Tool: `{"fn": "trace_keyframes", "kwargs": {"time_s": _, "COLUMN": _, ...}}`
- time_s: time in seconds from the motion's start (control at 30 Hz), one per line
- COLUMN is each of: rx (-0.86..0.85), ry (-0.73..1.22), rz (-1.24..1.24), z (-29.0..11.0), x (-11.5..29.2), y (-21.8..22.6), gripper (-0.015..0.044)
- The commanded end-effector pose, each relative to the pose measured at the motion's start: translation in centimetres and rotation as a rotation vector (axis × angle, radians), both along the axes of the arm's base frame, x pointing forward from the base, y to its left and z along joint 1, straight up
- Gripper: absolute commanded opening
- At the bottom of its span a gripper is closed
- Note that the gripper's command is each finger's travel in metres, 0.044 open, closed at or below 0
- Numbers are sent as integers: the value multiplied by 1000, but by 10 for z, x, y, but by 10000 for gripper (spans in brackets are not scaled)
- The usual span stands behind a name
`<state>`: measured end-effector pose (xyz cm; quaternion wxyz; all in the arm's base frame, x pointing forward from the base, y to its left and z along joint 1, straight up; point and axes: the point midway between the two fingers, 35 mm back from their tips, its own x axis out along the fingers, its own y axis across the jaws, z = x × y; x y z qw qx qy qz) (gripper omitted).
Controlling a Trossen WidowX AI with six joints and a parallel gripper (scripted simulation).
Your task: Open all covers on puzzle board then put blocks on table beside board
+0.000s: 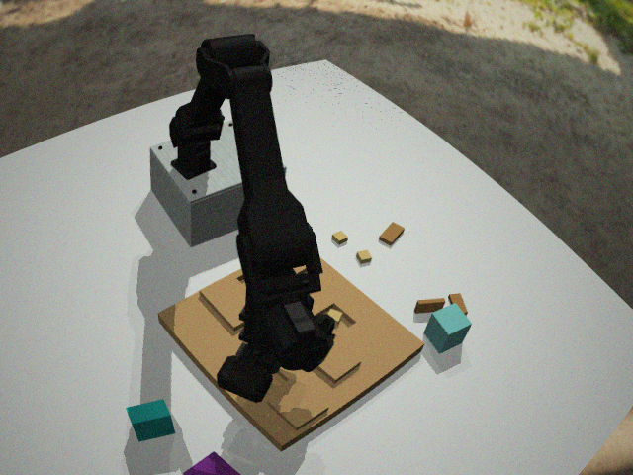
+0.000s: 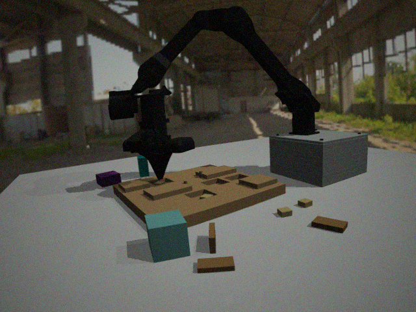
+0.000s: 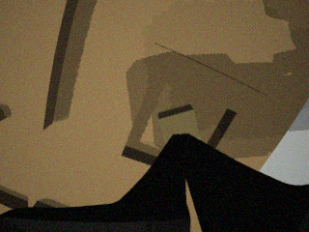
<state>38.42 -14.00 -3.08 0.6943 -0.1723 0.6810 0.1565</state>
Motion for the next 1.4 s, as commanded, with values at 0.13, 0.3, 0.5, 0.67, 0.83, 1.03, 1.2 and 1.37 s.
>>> {"fn": "trace_keyframes", "kwargs": {"time_s": 0.13, "rx": -5, "ry": -1, "rz": 188, "z": 5, "x": 3, "y": 0, "gripper": 0}}
{"fn": "trace_keyframes", "kwargs": {"time_s": 0.3, "rx": -5, "ry": -1, "rz": 188, "z": 5, "x": 3, "y": 0, "gripper": 0}}
{"fn": "trace_keyframes", "kwargs": {"time_s": 0.5, "rx": -5, "ry": -1, "rz": 188, "z": 5, "x": 3, "y": 0, "gripper": 0}}
{"fn": "trace_keyframes", "kwargs": {"time_s": 0.67, "rx": -5, "ry": -1, "rz": 188, "z": 5, "x": 3, "y": 0, "gripper": 0}}
{"fn": "trace_keyframes", "kwargs": {"time_s": 0.83, "rx": -6, "ry": -1, "rz": 182, "z": 4, "x": 3, "y": 0, "gripper": 0}}
{"fn": "trace_keyframes", "kwargs": {"time_s": 1.03, "rx": -6, "ry": -1, "rz": 184, "z": 0, "x": 3, "y": 0, "gripper": 0}}
{"fn": "trace_keyframes", "kwargs": {"time_s": 1.2, "rx": -5, "ry": -1, "rz": 186, "z": -4, "x": 3, "y": 1, "gripper": 0}}
{"fn": "trace_keyframes", "kwargs": {"time_s": 1.37, "rx": -5, "ry": -1, "rz": 188, "z": -7, "x": 3, "y": 1, "gripper": 0}}
